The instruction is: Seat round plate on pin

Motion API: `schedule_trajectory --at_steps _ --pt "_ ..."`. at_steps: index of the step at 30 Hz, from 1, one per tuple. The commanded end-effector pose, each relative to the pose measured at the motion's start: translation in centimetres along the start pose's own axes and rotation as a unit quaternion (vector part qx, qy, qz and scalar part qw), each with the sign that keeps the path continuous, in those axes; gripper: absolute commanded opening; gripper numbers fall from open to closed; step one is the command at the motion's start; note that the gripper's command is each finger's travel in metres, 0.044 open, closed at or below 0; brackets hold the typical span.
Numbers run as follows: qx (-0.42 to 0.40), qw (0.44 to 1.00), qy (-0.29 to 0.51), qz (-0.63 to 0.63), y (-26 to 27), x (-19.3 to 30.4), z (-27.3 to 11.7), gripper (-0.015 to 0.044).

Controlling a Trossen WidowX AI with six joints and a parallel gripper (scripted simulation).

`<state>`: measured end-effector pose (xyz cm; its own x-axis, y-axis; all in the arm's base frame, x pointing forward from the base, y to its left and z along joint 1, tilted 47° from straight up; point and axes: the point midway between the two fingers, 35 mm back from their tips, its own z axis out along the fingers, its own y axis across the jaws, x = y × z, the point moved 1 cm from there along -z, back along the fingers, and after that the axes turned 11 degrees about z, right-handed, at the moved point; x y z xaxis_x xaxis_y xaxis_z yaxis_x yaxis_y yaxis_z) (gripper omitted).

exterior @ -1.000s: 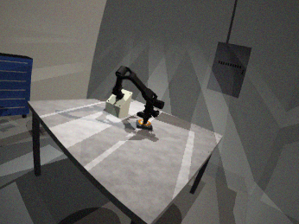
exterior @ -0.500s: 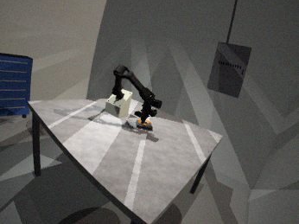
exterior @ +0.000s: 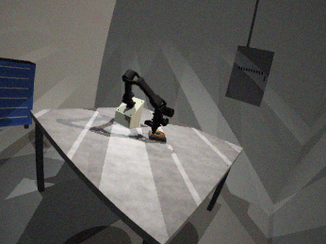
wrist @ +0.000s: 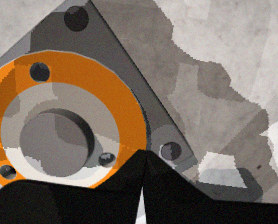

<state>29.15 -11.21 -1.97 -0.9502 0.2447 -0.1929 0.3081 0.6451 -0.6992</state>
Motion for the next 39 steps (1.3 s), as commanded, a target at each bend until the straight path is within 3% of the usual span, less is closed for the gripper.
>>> schedule_trajectory --at_steps 1,39 --pt "0.000 1.000 -0.001 -0.001 -0.2 0.6 -0.1 0.0000" --pt "0.000 1.000 0.000 -0.002 2.2 5.3 -0.4 0.0000"
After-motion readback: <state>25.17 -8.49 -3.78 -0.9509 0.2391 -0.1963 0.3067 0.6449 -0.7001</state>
